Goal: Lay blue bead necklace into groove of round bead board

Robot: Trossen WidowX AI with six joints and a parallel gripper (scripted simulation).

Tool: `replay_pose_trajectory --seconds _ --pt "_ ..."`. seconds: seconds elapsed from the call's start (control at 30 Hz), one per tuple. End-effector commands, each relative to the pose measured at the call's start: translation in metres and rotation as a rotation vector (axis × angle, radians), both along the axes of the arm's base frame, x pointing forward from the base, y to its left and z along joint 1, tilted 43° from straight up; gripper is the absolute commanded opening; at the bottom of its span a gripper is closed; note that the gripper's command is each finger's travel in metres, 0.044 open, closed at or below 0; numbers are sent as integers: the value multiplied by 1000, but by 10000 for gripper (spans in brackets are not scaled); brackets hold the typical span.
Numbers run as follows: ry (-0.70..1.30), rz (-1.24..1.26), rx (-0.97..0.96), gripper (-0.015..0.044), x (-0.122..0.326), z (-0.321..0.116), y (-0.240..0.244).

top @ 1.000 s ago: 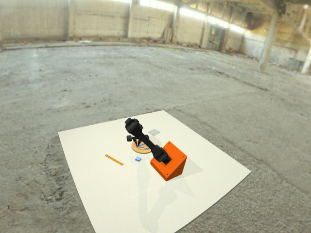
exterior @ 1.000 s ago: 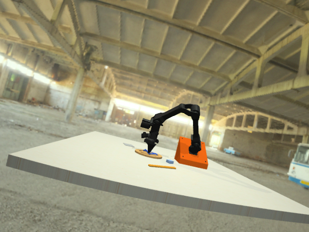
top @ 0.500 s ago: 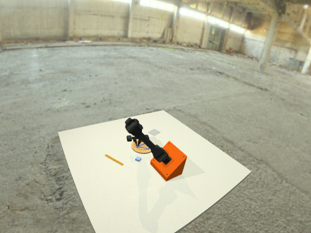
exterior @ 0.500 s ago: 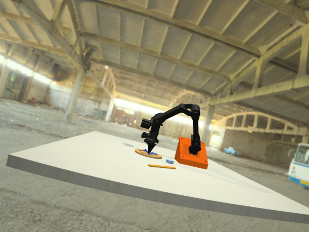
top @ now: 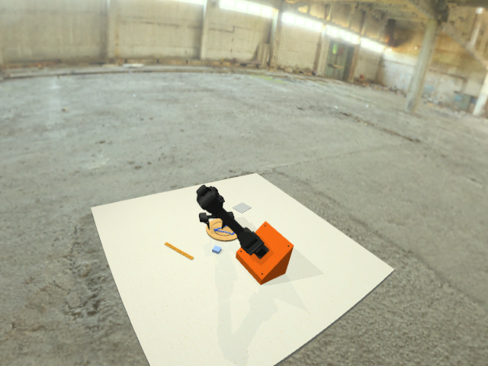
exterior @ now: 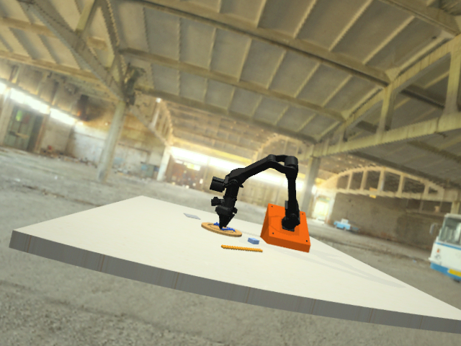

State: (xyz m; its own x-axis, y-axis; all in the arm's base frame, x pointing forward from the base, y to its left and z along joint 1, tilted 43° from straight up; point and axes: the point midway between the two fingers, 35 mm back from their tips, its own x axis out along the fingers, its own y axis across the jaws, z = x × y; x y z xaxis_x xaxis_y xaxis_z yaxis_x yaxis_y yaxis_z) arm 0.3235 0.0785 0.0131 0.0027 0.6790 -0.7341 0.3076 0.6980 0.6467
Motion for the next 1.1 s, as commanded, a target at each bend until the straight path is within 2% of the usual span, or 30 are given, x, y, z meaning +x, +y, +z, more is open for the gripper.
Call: replay_pose_trajectory --seconds 0.0,0.67,0.77,1.07 --pt "-2 1 -1 440 0 7 -7" --pt "3 3 0 440 -2 12 -13" --pt "-70 83 -3 361 -7 9 -20" --pt "-531 586 -6 125 -42 -13 -56"
